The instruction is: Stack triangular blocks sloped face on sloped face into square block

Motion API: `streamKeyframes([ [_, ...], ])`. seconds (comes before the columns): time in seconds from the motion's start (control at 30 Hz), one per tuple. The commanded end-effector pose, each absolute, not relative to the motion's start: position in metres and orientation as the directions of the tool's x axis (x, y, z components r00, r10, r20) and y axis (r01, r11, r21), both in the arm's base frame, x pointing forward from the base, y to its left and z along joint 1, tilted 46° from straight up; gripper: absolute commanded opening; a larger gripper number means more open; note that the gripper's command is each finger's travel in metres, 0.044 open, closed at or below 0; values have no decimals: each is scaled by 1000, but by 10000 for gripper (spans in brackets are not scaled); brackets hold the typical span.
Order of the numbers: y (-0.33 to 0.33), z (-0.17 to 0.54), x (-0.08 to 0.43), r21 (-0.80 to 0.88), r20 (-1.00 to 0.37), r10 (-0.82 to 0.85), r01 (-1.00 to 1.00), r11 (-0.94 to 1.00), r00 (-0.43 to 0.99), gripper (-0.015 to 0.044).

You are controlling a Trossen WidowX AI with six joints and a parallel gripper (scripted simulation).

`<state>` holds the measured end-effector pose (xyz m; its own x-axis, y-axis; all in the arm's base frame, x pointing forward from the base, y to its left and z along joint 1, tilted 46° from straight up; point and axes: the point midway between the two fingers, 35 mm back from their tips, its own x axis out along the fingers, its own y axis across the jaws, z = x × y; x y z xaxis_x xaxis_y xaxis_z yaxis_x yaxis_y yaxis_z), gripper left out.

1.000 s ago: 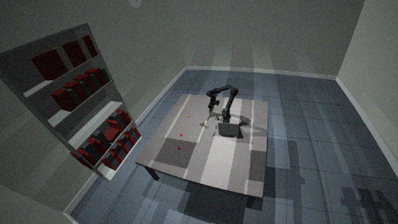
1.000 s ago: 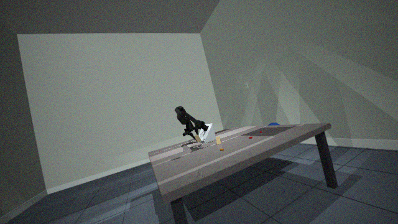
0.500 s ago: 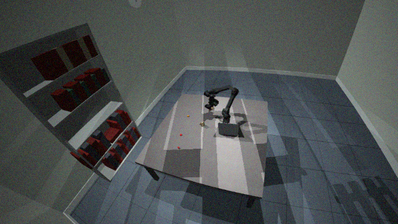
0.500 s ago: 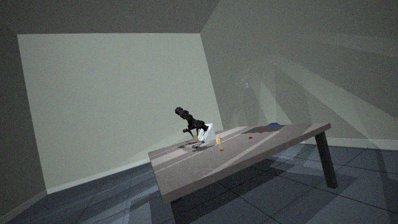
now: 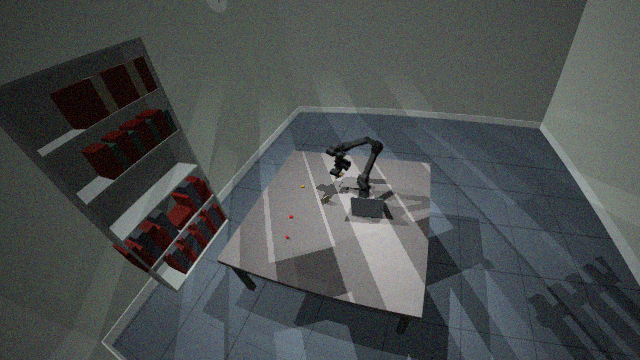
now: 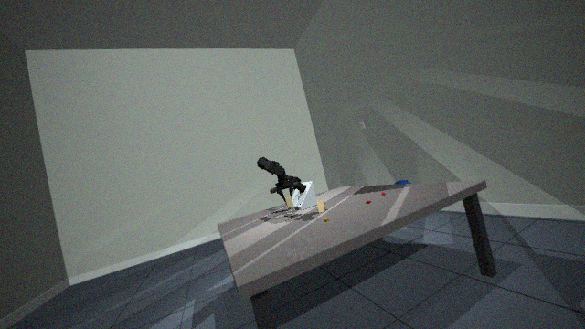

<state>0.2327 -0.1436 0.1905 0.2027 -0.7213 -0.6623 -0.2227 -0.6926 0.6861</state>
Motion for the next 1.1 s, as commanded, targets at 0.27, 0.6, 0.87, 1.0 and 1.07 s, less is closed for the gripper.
streamKeyframes([
  [0.27,-138,191,244,742,-670,-716,163,-650,195,0],
  [0.6,-132,190,253,692,-679,-709,484,-535,188,0],
  [0.87,-127,189,261,593,-685,-705,701,-396,181,0],
  [1.0,-124,188,264,526,-688,-703,790,-314,179,0],
  [1.07,-123,188,266,489,-690,-702,829,-271,178,0],
])
